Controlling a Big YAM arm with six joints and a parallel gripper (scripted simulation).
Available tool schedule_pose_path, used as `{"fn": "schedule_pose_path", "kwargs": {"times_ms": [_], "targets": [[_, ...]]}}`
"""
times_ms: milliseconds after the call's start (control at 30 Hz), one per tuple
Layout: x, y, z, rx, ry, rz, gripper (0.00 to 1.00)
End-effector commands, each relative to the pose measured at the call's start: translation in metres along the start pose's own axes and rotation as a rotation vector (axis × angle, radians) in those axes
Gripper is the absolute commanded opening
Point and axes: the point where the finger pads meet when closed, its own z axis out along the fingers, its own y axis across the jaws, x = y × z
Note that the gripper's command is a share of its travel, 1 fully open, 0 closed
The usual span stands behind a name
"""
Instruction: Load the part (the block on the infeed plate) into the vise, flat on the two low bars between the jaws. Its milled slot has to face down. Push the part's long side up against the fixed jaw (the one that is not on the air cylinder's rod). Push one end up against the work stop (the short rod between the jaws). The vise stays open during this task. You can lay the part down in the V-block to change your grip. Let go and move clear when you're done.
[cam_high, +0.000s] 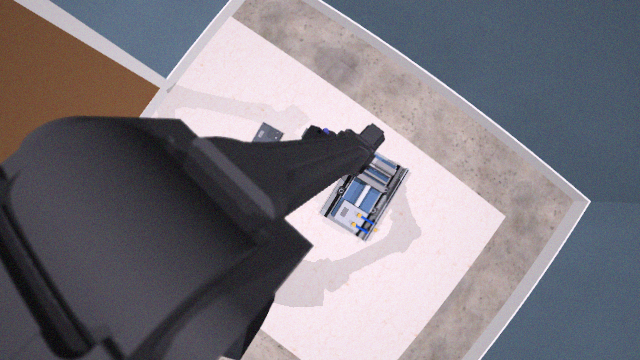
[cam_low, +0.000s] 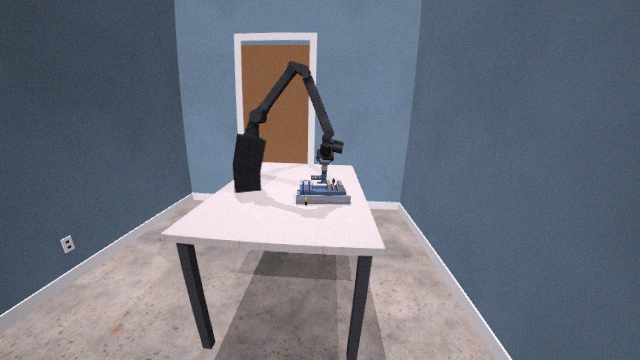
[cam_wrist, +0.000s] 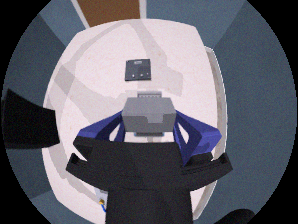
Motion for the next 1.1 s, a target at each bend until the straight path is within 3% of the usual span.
{"fn": "schedule_pose_path", "kwargs": {"times_ms": [0, 1067], "targets": [[-0.0007, -0.0126, 0.0065, 0.006, -0.006, -0.008, 0.0], [0.0035, -0.0134, 0.0102, 0.009, -0.006, -0.01, 0.0]]}}
